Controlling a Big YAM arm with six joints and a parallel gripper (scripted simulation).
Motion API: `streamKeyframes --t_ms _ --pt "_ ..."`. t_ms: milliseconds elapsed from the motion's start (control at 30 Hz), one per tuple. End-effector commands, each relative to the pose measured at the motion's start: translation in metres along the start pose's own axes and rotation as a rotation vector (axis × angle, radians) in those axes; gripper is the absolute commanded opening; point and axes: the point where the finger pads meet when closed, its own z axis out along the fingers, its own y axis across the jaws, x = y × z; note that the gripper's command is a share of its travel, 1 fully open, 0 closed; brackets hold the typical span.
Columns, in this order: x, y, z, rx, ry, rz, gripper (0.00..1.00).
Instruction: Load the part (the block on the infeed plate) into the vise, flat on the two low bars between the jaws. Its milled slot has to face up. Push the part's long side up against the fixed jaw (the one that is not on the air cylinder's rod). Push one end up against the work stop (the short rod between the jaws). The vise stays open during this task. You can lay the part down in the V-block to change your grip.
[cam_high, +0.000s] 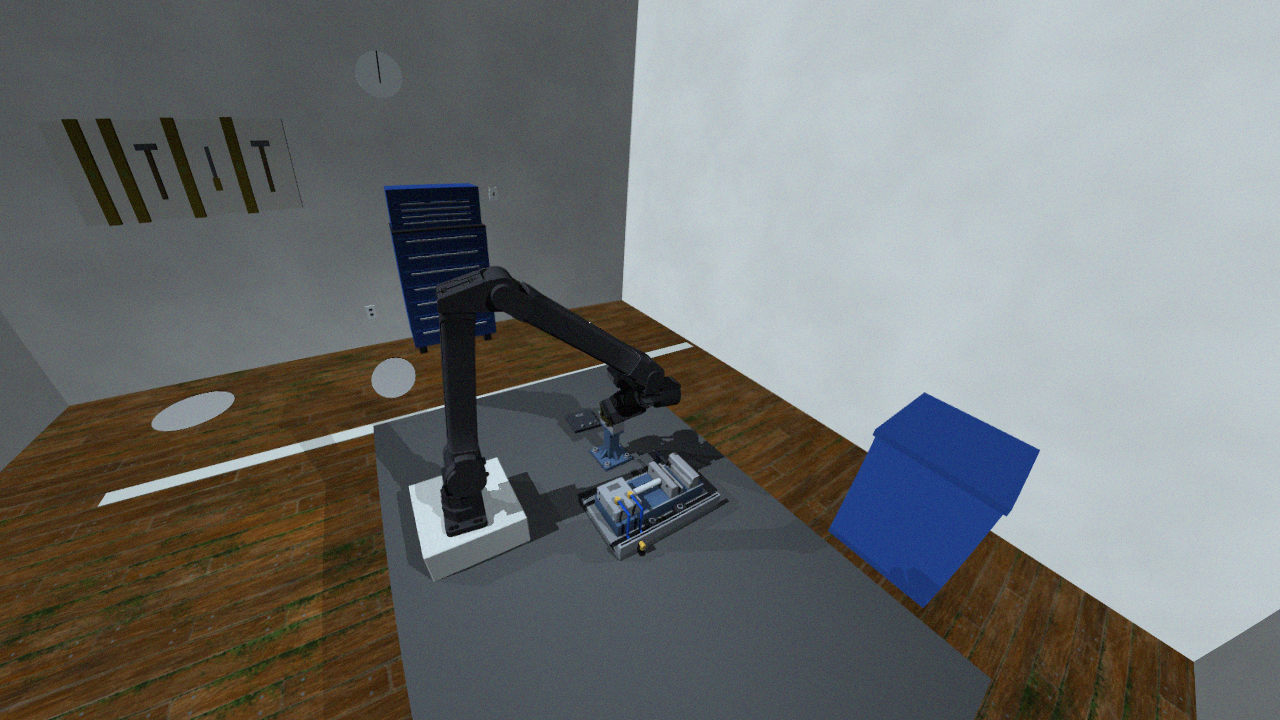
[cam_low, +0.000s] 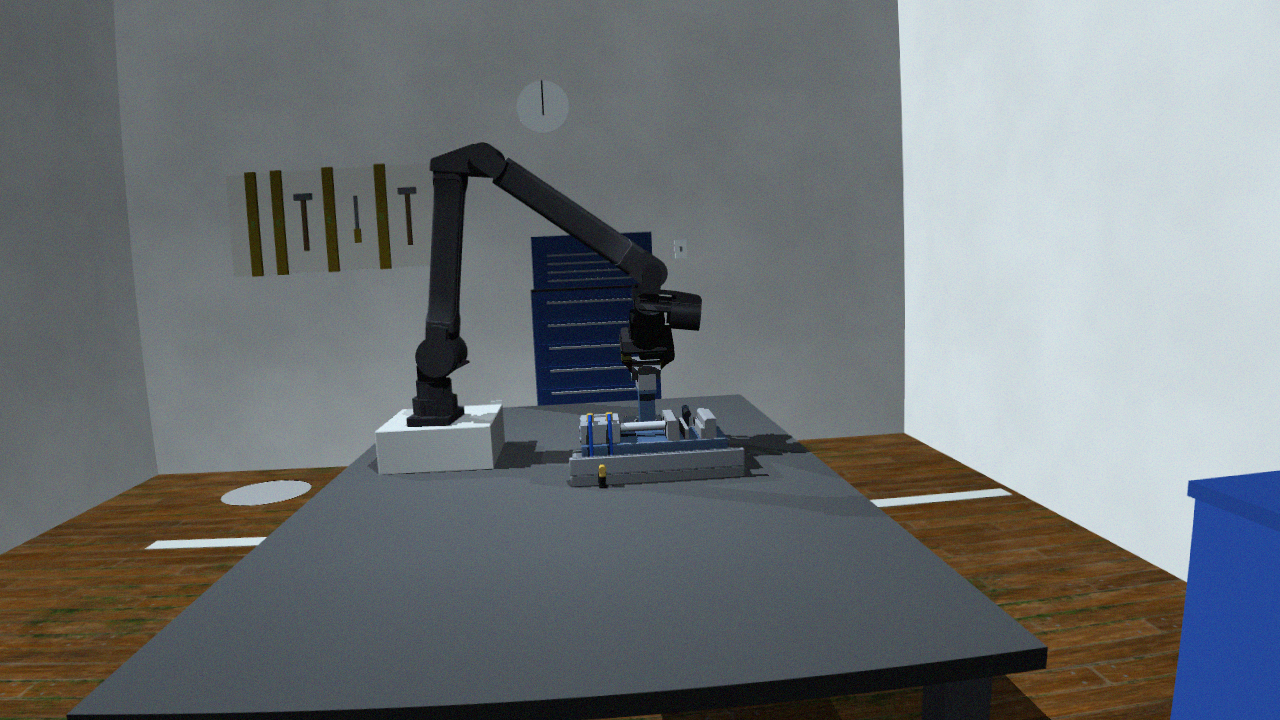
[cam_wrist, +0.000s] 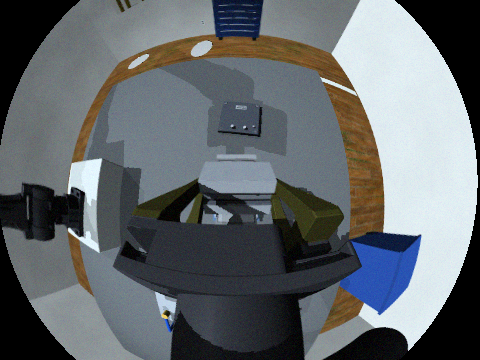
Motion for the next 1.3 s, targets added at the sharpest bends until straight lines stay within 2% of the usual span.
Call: streamKeyframes --t_ms 0,267,900,933,1067,1267 --pt "-0.002 -0.017 -0.014 0.027 0.002 -0.015 0.0" --pt "-0.013 -0.019 -0.026 0.05 0.006 -0.037 0.0" --pt "-0.019 -0.02 -0.032 0.05 0.006 -0.037 0.0" --pt "-0.014 -0.018 -0.026 0.034 0.003 -0.022 0.0" --pt "-0.023 -0.02 -0.035 0.052 0.006 -0.039 0.0" --pt "-0.023 -0.02 -0.035 0.046 0.005 -0.033 0.0"
